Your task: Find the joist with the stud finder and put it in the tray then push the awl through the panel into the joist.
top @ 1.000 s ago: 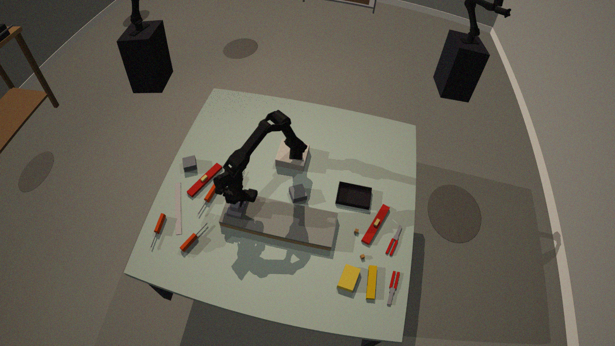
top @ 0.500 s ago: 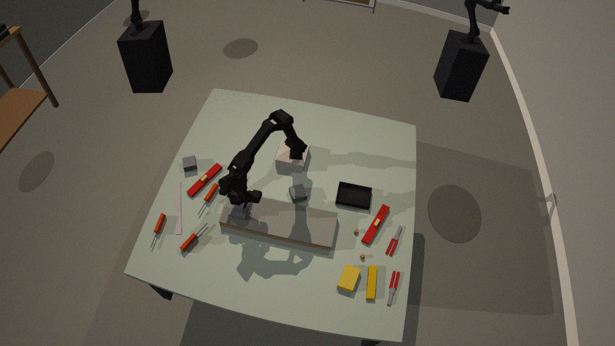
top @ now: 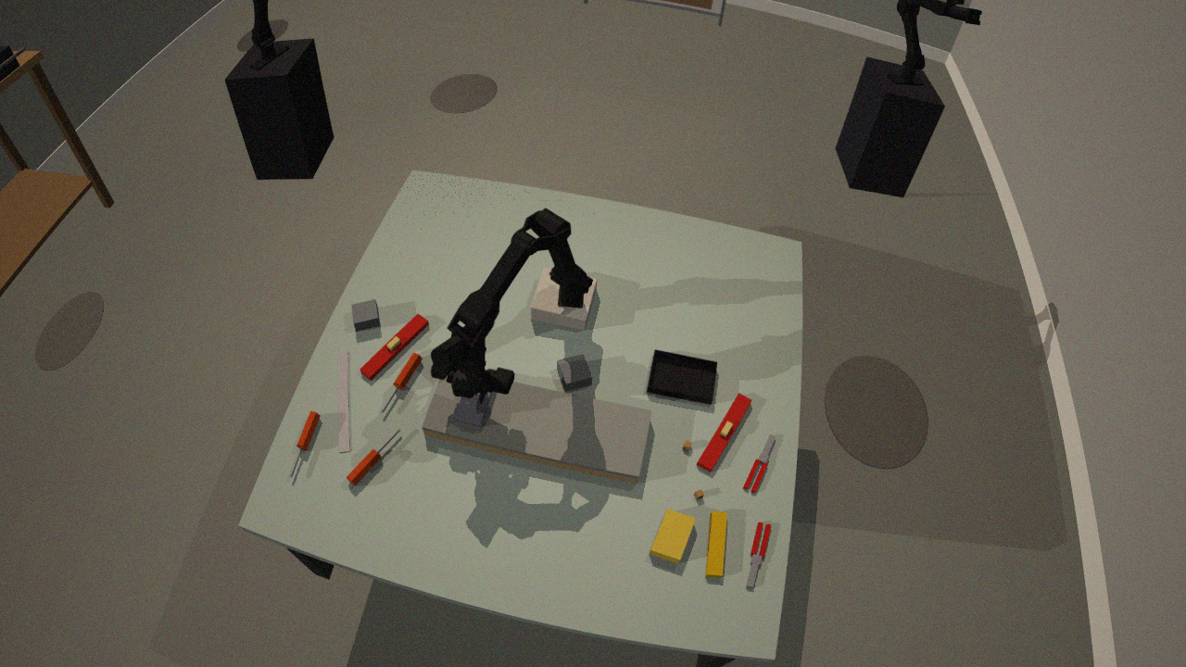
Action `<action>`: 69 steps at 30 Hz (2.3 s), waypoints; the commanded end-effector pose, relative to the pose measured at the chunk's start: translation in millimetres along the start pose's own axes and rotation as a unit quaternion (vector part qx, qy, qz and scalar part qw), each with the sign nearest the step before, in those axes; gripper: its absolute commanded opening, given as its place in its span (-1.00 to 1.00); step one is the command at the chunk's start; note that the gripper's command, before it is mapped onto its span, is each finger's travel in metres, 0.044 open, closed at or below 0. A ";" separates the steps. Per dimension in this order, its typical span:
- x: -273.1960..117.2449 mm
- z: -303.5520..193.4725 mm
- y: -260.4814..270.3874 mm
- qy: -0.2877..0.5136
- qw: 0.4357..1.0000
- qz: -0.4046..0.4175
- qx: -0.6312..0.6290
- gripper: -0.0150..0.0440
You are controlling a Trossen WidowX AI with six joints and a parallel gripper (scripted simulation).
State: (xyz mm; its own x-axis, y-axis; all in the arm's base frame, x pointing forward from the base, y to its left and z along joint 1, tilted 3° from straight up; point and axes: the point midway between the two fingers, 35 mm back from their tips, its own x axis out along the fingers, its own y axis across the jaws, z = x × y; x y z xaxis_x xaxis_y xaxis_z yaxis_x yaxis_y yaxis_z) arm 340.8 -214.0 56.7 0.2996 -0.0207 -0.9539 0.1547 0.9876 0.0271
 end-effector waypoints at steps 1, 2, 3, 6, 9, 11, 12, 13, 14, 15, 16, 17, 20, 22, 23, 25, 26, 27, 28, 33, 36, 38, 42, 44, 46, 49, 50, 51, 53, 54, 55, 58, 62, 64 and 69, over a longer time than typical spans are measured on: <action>0.8 -0.5 8.3 0.001 1.000 0.000 0.000 -0.49; 0.8 -0.5 9.7 0.001 1.000 0.001 0.000 -0.49; 0.8 -0.5 11.2 0.001 1.000 0.001 0.000 -0.49; 0.9 -0.5 15.5 0.001 1.000 0.001 0.000 -0.49; 0.9 -0.5 19.8 0.001 1.000 0.001 0.000 -0.49; 0.9 -0.5 22.7 0.001 1.000 0.001 0.000 -0.49; 0.9 -0.5 24.2 0.001 1.000 0.001 0.000 -0.49; 0.9 -0.5 25.6 0.001 1.000 0.001 0.000 -0.49; 0.9 -0.5 27.1 0.001 1.000 0.001 0.000 -0.49; 1.0 -0.5 28.5 0.001 1.000 0.001 0.000 -0.49; 1.0 -0.5 30.0 0.001 1.000 0.002 0.000 -0.49; 1.0 -0.5 31.4 0.001 1.000 0.002 0.000 -0.49; 1.0 -0.5 35.7 0.001 1.000 0.002 0.001 -0.49; 1.0 -0.4 38.6 0.001 1.000 0.002 0.001 -0.49; 1.0 -0.4 40.1 0.001 1.000 0.002 0.001 -0.49; 1.0 -0.4 43.0 0.001 1.000 0.002 0.001 -0.49; 1.0 -0.4 44.4 0.001 1.000 0.002 0.001 -0.49; 1.0 -0.4 45.8 0.001 1.000 0.002 0.001 -0.49; 1.0 -0.4 47.3 0.001 1.000 0.002 0.001 -0.49; 1.0 -0.4 54.5 0.001 1.000 0.003 0.001 -0.49; 1.0 -0.4 58.8 0.001 1.000 0.003 0.001 -0.49; 1.0 -0.4 61.7 0.001 1.000 0.003 0.001 -0.49; 1.0 -0.3 67.5 0.001 1.000 0.003 0.001 -0.49; 1.0 -0.3 70.4 0.001 1.000 0.004 0.001 -0.49; 1.0 -0.3 73.3 0.001 1.000 0.004 0.001 -0.49; 1.0 -0.3 77.6 0.001 1.000 0.004 0.001 -0.49; 1.0 -0.3 79.1 0.001 1.000 0.004 0.001 -0.49; 1.0 -0.3 80.5 0.001 1.000 0.004 0.001 -0.49; 1.0 -0.3 83.4 0.001 1.000 0.004 0.001 -0.49; 1.0 -0.3 84.9 0.001 1.000 0.004 0.001 -0.49; 1.0 -0.3 86.3 0.001 1.000 0.004 0.001 -0.49; 0.9 -0.3 90.7 0.001 1.000 0.005 0.001 -0.49; 0.9 -0.2 96.4 0.001 1.000 0.005 0.001 -0.49; 0.9 -0.2 99.3 0.001 1.000 0.005 0.001 -0.49; 0.8 -0.2 106.6 0.001 1.000 0.005 0.002 -0.49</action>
State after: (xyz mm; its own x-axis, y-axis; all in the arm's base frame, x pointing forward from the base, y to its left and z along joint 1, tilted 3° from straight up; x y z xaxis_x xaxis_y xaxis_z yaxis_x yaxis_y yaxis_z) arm 356.6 -115.6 59.2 0.3005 -0.0111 -0.9537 0.1549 0.9872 0.0373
